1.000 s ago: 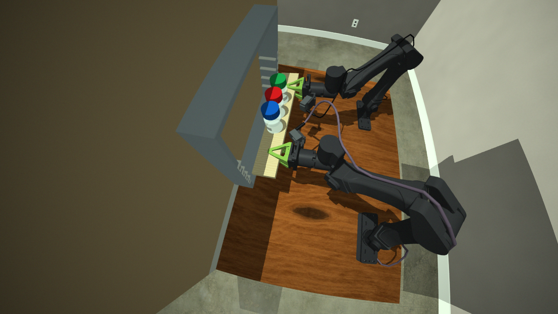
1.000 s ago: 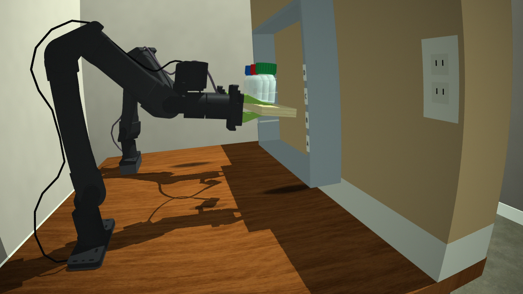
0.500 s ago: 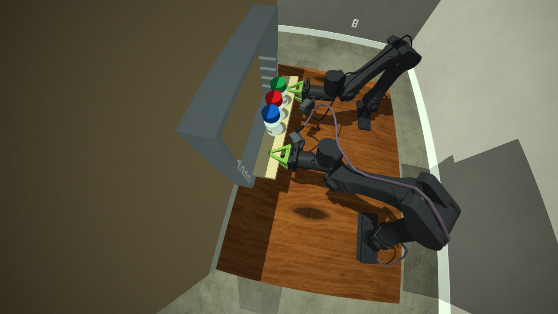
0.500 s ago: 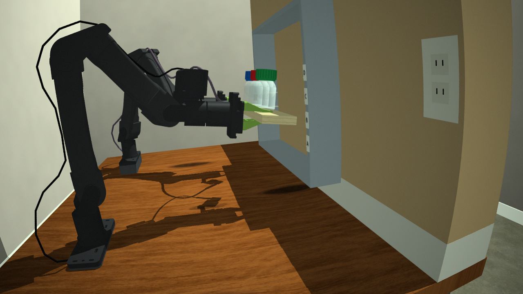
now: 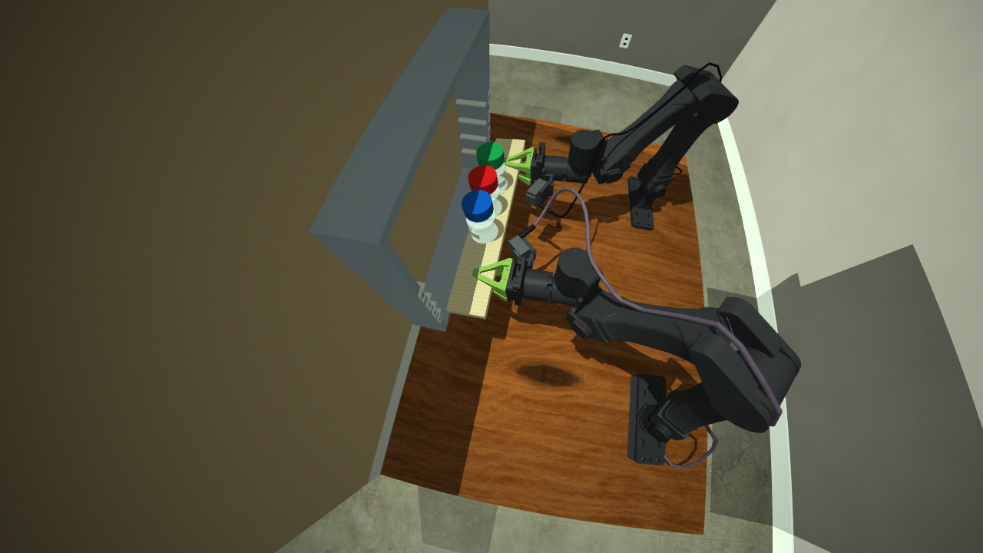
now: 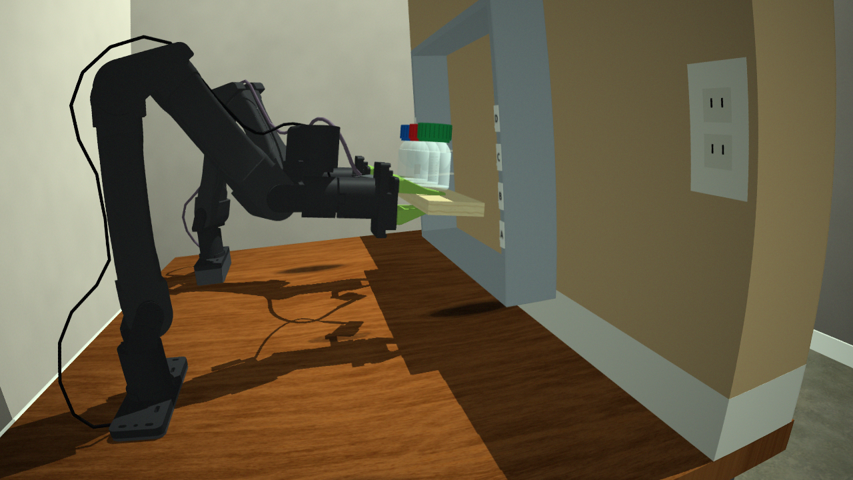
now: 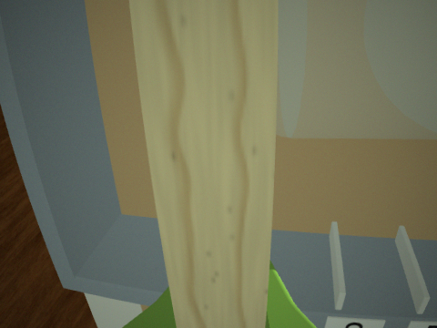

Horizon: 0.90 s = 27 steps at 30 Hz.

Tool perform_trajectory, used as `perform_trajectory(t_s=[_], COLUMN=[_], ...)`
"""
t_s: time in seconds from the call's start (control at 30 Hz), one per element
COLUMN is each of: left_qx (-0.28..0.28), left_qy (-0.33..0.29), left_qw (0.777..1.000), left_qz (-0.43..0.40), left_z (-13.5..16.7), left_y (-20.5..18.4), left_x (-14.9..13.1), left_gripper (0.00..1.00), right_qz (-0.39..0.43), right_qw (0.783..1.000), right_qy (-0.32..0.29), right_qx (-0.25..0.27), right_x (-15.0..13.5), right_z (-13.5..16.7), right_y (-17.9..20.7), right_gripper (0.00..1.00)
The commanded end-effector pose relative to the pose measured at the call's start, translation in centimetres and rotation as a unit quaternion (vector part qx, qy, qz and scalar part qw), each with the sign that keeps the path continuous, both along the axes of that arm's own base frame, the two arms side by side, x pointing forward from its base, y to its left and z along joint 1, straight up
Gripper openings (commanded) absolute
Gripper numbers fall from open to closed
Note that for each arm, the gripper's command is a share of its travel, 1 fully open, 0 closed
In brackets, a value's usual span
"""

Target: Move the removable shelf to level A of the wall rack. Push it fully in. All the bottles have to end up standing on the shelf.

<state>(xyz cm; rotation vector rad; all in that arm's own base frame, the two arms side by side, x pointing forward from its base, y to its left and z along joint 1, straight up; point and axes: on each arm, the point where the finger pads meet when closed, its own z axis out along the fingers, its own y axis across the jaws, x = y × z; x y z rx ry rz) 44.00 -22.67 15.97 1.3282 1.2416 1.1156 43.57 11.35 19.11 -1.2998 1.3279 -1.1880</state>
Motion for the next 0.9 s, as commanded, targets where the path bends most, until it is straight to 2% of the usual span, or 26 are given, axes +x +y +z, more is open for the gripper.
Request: perform_trajectory(t_s=[0.0,0.6,0.87], left_qx=[-0.006,-0.006,-0.006], left_qy=[-0.057,-0.057,-0.057], left_qw=[0.998,0.998,0.998], left_qz=[0.008,0.008,0.008], left_z=[3.1,1.0,0.9], left_y=[0.3,0.3,0.2], left_x=[0.4,0.4,1.1], left_gripper=[0.0,0.0,0.0], right_qz=[-0.004,-0.004,-0.004], right_qw=[0.998,0.998,0.998], right_qy=[-0.066,-0.066,-0.066], right_qx=[0.008,0.008,0.008], right_x=[0.4,0.4,1.2], right_z=[3.5,1.3,1.2], right_y=[-0.1,-0.1,-0.2], right_gripper=[0.0,0.0,0.0])
